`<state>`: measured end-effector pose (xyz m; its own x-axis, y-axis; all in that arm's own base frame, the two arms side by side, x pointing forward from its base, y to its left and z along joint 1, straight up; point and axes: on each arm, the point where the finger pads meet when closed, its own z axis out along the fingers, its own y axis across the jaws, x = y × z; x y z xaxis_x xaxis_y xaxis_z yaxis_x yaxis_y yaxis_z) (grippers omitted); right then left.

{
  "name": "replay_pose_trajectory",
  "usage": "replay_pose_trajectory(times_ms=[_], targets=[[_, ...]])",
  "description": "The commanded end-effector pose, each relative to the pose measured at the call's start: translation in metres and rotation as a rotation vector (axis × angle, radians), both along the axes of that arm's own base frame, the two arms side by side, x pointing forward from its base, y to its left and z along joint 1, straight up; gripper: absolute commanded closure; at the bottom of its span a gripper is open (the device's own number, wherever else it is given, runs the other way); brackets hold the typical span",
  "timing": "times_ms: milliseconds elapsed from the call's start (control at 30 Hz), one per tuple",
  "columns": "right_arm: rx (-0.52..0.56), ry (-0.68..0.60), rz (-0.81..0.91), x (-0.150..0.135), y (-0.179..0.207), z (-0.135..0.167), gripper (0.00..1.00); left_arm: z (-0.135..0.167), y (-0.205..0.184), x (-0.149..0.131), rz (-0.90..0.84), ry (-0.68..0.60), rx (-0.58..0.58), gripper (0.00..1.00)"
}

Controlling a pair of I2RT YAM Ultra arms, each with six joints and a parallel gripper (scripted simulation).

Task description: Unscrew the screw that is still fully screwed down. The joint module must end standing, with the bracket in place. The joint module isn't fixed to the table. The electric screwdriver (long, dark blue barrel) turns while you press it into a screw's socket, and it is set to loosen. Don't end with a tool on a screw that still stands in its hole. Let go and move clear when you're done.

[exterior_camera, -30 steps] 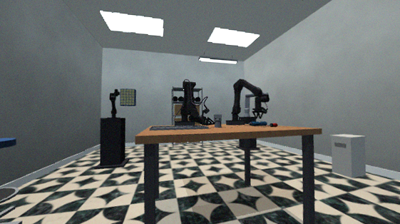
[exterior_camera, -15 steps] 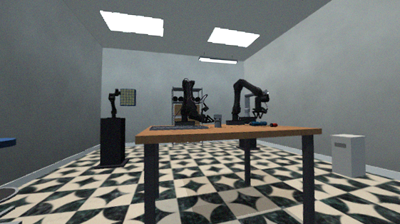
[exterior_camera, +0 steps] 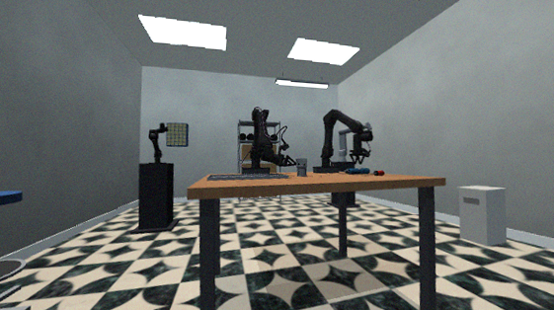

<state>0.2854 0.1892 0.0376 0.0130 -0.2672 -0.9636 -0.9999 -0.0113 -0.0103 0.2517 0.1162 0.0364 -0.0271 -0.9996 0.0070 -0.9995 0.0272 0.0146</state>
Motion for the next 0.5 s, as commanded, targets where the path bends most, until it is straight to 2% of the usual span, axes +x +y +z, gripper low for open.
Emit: replay_pose_trajectory(times_ms=[0,167,333,367,467], targets=[[0.026,-0.041,0.016,0.008,0.003,0.026,0.14,0.017,0.002,0.011,-0.019,-0.053,0.023,0.35],[0.026,-0.041,0.016,0.007,0.003,0.039,0.14,0.017,0.002,0.011,-0.019,-0.053,0.023,0.35],[0.025,-0.006,0.016,0.005,0.003,0.029,0.14,0.017,0.002,0.011,-0.019,-0.053,0.023,0.35],[0.026,-0.041,0.016,0.007,0.003,0.041,0.14,0.017,0.002,0.011,-0.019,-0.053,0.023,0.35],[0.026,-0.041,0.016,0.007,0.003,0.049,0.14,0.017,0.002,0.011,-0.019,-0.053,0.023,0.35]])
